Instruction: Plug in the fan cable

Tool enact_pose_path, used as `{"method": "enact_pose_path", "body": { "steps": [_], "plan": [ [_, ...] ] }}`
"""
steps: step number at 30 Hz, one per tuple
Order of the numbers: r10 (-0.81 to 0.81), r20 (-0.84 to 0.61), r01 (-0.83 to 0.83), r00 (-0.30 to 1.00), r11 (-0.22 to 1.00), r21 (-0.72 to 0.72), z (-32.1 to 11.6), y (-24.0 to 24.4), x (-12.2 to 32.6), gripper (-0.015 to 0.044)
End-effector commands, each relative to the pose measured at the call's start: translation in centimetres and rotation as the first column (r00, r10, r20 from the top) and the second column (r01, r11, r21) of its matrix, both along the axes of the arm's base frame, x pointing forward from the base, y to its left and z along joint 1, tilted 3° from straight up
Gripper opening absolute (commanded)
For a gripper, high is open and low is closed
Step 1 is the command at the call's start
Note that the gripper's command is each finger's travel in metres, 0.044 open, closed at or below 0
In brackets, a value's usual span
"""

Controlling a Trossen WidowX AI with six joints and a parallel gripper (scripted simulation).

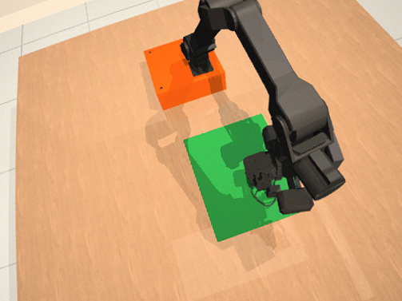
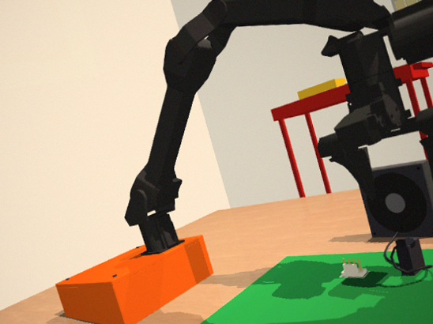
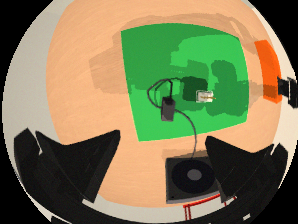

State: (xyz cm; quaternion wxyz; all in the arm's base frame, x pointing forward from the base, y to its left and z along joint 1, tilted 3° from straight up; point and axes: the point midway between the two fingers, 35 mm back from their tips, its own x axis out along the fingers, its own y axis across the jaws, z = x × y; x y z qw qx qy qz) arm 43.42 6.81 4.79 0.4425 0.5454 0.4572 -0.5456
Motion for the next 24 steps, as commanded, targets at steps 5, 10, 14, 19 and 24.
{"method": "enact_pose_path", "body": {
  "steps": [5, 10, 14, 19, 24],
  "plan": [
    [-0.006, -0.015, 0.006, 1.000, 1.000, -0.006, -3.7, -0.1, -0.7, 0.0440],
    [-0.006, -0.015, 0.005, 1.000, 1.000, -0.006, -4.2, -0.1, -0.7, 0.0440],
    [-0.005, -0.015, 0.005, 1.000, 1.000, -0.006, -4.8, -0.1, -0.7, 0.0440],
    [-0.005, -0.015, 0.005, 1.000, 1.000, -0.006, -5.7, -0.1, -0.7, 0.0440],
    [-0.005, -0.015, 0.005, 1.000, 1.000, -0.006, -6.5, -0.1, -0.8, 0.0440]
  ]
}}
